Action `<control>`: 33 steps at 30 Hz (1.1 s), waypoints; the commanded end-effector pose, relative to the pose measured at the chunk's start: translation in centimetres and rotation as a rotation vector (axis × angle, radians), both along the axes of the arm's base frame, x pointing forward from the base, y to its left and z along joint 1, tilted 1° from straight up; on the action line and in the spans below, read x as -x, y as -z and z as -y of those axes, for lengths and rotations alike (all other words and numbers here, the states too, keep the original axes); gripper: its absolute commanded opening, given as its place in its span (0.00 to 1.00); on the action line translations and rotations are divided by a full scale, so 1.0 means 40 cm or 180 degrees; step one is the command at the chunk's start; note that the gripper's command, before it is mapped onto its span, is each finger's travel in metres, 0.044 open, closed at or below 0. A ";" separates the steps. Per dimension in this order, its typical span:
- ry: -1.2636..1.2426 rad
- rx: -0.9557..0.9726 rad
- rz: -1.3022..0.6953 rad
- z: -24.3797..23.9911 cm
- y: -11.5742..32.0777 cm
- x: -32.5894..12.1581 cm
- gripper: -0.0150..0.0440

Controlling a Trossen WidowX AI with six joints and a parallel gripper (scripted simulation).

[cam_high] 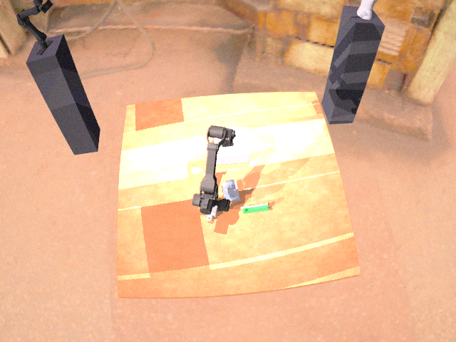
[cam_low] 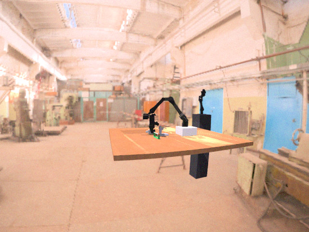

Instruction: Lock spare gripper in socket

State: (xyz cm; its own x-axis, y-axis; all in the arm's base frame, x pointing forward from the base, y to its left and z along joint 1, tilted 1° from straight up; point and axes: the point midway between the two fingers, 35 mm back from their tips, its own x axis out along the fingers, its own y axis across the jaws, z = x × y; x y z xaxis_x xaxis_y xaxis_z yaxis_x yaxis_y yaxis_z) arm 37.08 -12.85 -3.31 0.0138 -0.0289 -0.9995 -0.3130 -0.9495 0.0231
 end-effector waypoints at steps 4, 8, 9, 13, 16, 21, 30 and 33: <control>0.0000 -0.0003 -0.0008 0.000 0.005 0.001 0.39; 0.0000 -0.0003 -0.0008 0.000 0.005 0.001 0.57; 0.0000 -0.0003 -0.0008 0.000 0.005 0.001 0.61; 0.0000 -0.0003 -0.0008 0.000 0.005 0.001 0.79; 0.0000 -0.0003 -0.0008 0.000 0.005 0.001 0.92; 0.0000 -0.0003 -0.0008 -0.001 -0.004 0.001 1.00; -0.0002 -0.0021 -0.0058 -0.005 -0.060 0.011 1.00; -0.0003 -0.0024 -0.0068 -0.006 -0.079 0.013 1.00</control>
State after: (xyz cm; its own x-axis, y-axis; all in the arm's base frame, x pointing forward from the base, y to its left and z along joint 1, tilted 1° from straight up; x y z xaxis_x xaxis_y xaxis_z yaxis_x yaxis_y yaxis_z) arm 36.52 -12.62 -1.00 -0.0092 -0.0208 -0.9997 -0.3115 -0.9500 0.0227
